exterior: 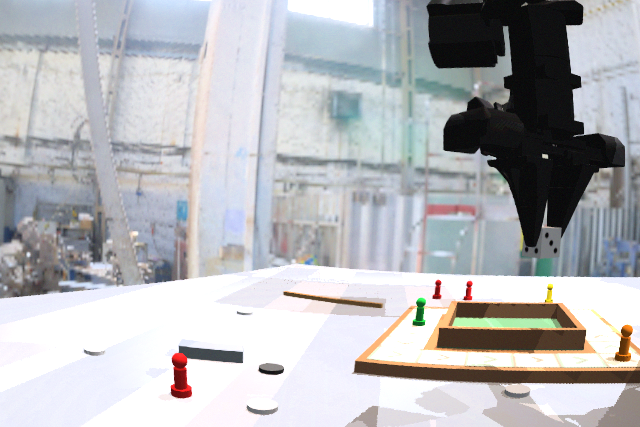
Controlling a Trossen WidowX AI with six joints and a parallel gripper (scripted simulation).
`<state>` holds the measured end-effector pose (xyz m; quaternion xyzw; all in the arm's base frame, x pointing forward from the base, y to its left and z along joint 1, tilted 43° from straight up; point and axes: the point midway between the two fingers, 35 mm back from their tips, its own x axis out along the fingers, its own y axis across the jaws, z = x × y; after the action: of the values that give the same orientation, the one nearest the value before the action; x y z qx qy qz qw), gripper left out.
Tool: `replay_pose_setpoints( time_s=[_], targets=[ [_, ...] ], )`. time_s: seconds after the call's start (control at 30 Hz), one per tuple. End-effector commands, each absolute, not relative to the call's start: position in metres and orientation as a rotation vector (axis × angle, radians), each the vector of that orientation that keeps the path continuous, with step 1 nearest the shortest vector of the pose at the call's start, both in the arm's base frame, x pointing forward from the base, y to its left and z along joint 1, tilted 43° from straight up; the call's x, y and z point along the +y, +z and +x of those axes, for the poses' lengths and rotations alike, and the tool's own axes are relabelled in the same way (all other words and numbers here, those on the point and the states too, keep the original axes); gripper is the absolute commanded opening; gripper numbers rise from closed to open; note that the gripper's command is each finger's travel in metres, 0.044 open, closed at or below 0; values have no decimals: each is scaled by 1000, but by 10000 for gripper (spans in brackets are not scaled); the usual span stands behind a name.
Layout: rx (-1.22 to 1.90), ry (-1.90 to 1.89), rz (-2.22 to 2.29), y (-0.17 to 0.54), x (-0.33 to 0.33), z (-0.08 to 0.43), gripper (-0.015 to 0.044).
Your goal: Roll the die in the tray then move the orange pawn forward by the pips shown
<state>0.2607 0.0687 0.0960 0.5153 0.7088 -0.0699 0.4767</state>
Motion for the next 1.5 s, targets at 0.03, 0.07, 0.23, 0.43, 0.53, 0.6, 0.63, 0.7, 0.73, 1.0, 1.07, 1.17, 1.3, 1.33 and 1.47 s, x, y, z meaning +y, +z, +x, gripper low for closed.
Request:
replay_pose_setpoints(
  time_s=[0.03,0.07,0.23,0.43,0.53,0.6,0.63,0.7,0.73,1.0,1.07,1.17,1.3,1.33,1.47],
  targets=[
    [1746,-311,1362,73,52,269,0],
    [1748,-337,1383,69,49,270,0],
    [1756,-472,1488,46,33,274,0],
    [1758,-634,1613,18,13,276,0],
    [1756,-716,1675,3,4,275,0],
    [1753,-771,1716,-6,-2,274,0],
    [1752,-794,1733,-10,-4,273,0],
    [1751,-812,1746,-13,-6,273,0],
    [1751,-812,1746,-13,-6,273,0],
    [1716,-939,1608,-18,-2,268,0],
    [1690,-991,1549,-20,-1,266,0],
    [1640,-1064,1464,-22,0,264,0],
    [1550,-1150,1357,-25,0,262,0],
    [1525,-1169,1332,-25,0,262,0],
    [1411,-1233,1244,-25,0,262,0]
  ],
)
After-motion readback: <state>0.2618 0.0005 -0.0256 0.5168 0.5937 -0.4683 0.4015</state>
